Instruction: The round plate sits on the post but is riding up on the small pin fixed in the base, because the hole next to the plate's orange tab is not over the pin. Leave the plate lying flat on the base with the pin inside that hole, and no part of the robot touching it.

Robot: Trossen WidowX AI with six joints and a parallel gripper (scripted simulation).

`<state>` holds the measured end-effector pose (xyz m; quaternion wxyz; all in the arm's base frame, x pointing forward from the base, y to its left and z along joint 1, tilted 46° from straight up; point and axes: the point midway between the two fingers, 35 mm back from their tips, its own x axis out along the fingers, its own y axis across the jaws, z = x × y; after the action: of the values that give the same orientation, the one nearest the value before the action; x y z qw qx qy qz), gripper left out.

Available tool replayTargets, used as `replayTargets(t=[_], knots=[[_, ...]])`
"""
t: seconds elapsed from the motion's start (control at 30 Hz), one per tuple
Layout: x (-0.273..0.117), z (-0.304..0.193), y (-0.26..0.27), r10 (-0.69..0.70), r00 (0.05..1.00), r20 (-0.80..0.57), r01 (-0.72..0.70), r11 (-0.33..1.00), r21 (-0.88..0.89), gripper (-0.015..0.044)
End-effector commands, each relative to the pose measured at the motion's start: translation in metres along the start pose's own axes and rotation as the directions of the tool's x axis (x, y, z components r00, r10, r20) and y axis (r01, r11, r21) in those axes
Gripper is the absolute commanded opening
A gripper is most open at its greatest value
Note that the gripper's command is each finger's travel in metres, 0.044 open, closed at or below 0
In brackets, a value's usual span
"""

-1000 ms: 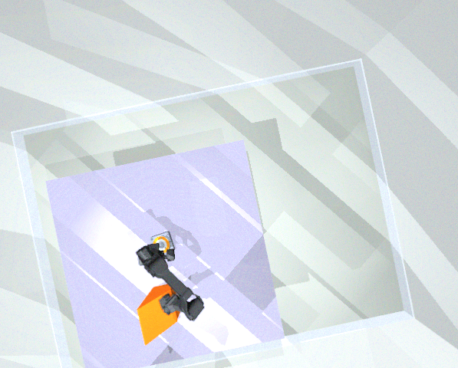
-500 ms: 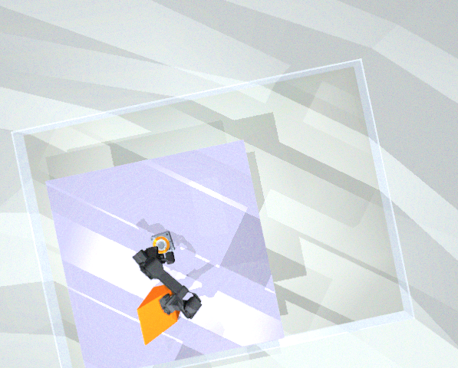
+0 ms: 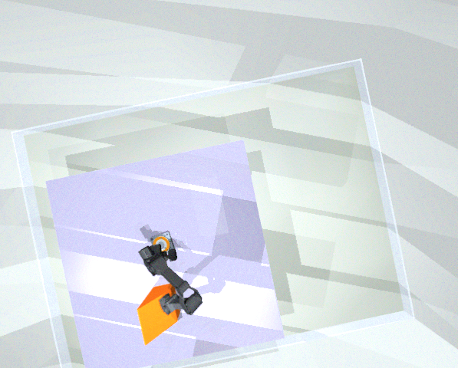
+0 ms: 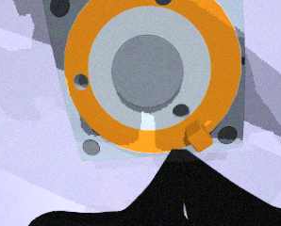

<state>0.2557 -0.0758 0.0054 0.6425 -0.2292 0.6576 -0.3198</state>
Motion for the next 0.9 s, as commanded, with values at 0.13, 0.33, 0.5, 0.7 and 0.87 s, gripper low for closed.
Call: replayTargets(t=[0.13, 0.33, 0.5, 0.7, 0.87], knots=[[0.003, 0.002, -0.011, -0.005, 1.000, -0.004, 0.005, 1.000, -0.008, 0.0000], [0.004, 0.009, -0.014, -0.006, 1.000, -0.004, 0.006, 1.000, -0.007, 0.0000], [0.005, 0.012, -0.017, -0.006, 1.000, -0.004, 0.006, 1.000, -0.007, 0.0000], [0.004, 0.015, -0.022, -0.006, 1.000, -0.004, 0.006, 1.000, -0.007, 0.0000], [0.003, 0.017, -0.024, -0.006, 1.000, -0.004, 0.006, 1.000, -0.007, 0.0000]])
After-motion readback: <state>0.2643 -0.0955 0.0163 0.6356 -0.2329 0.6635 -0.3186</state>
